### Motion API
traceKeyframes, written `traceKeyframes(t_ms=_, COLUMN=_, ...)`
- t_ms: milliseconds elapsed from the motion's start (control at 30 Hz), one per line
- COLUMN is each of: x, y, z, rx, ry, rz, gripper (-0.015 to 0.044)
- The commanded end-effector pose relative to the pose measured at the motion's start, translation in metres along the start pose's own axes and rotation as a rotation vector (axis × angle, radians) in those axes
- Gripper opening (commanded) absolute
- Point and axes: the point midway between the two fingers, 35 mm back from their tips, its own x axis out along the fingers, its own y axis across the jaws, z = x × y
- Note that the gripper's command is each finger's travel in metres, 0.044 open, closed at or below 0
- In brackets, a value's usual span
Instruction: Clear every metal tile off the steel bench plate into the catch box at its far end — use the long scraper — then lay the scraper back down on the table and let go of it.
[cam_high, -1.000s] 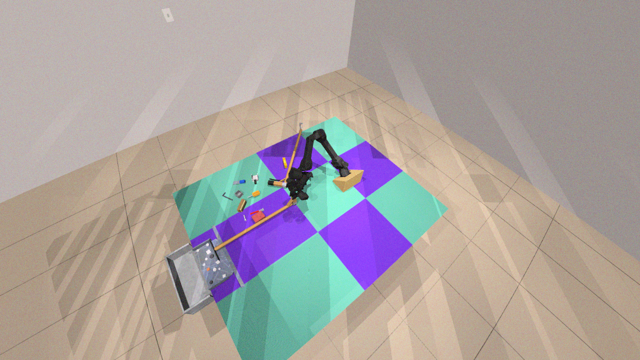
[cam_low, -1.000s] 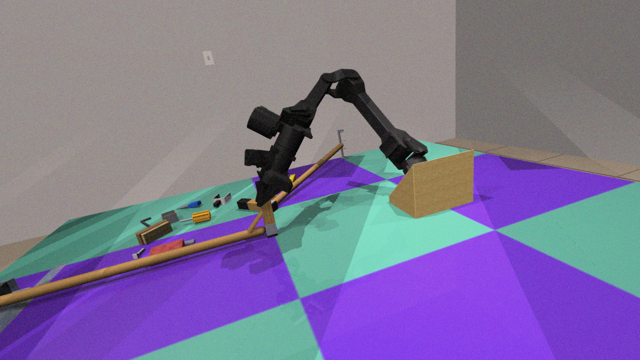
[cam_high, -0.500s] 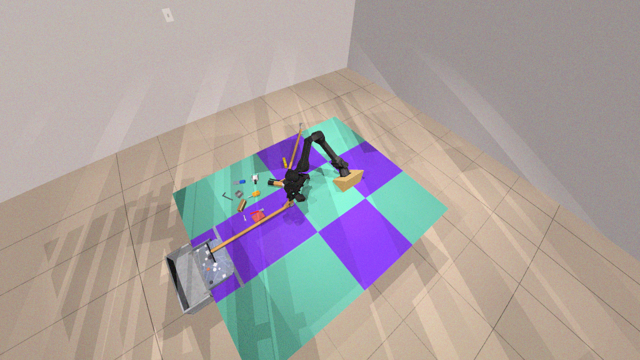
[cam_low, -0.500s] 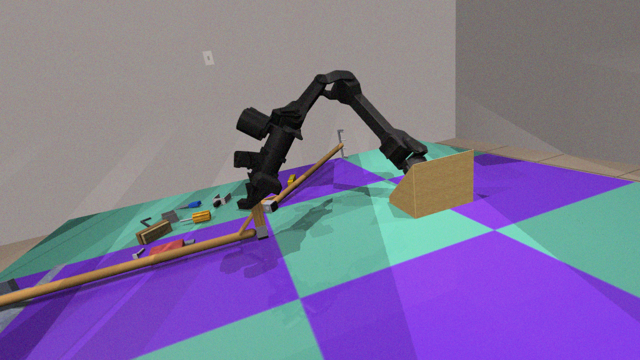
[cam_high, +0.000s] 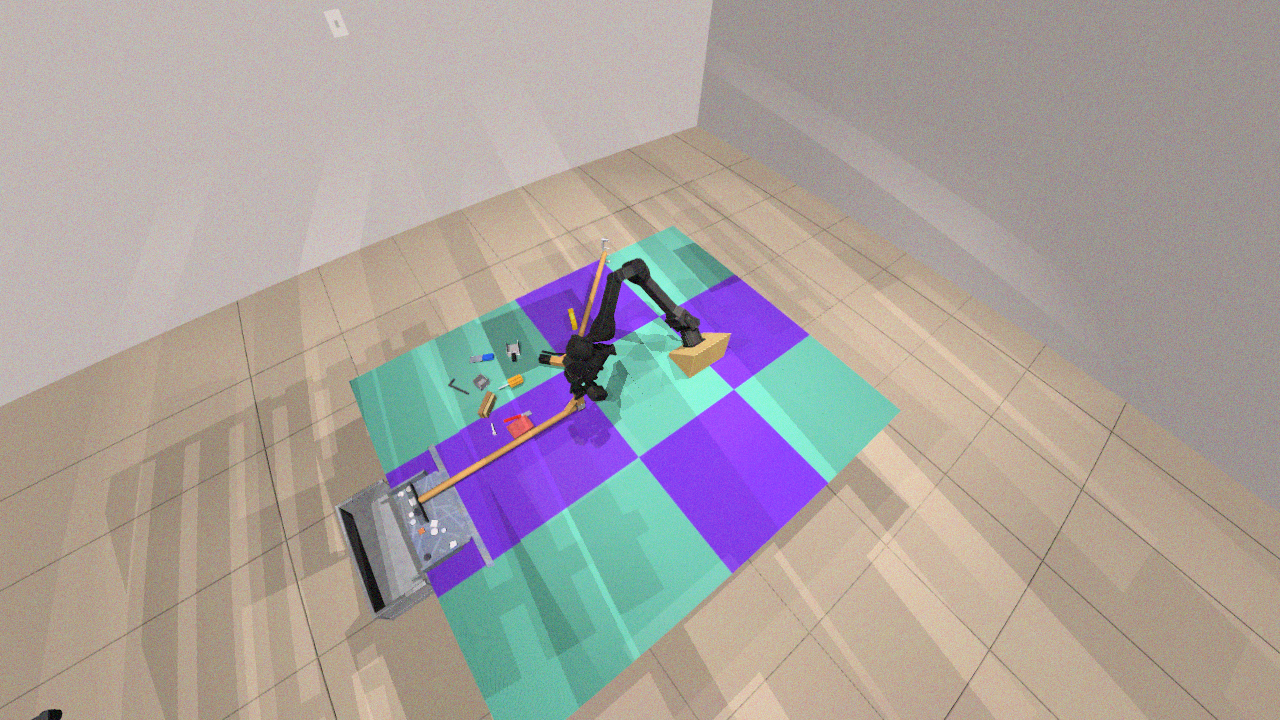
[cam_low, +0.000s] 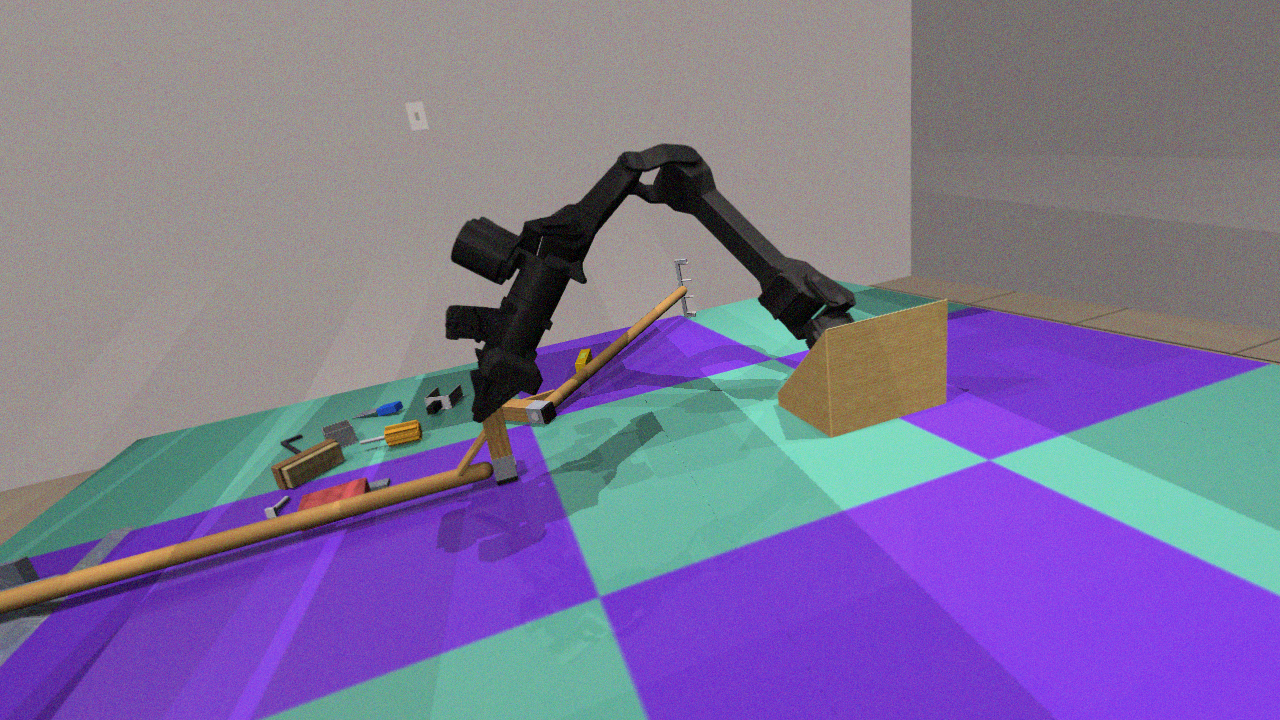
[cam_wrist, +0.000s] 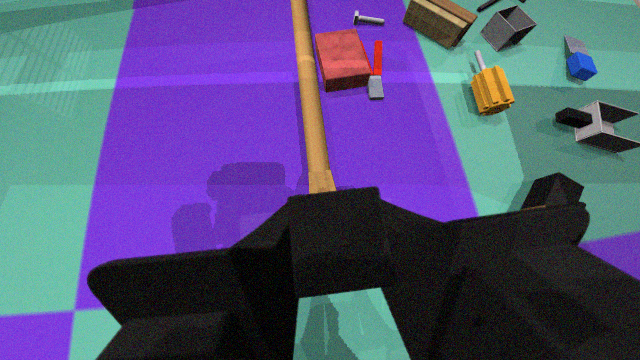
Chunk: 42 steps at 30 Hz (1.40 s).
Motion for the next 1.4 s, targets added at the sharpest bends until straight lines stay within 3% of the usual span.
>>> traceKeyframes(t_ms=0, x=0.001, y=0.0, z=0.01, rx=0.0, ry=-0.013, rz=0.002, gripper=0.0)
traceKeyframes(t_ms=1367, x=0.035, y=0.001, z=0.044, rx=0.002, ry=-0.005, rz=-0.002, gripper=0.0)
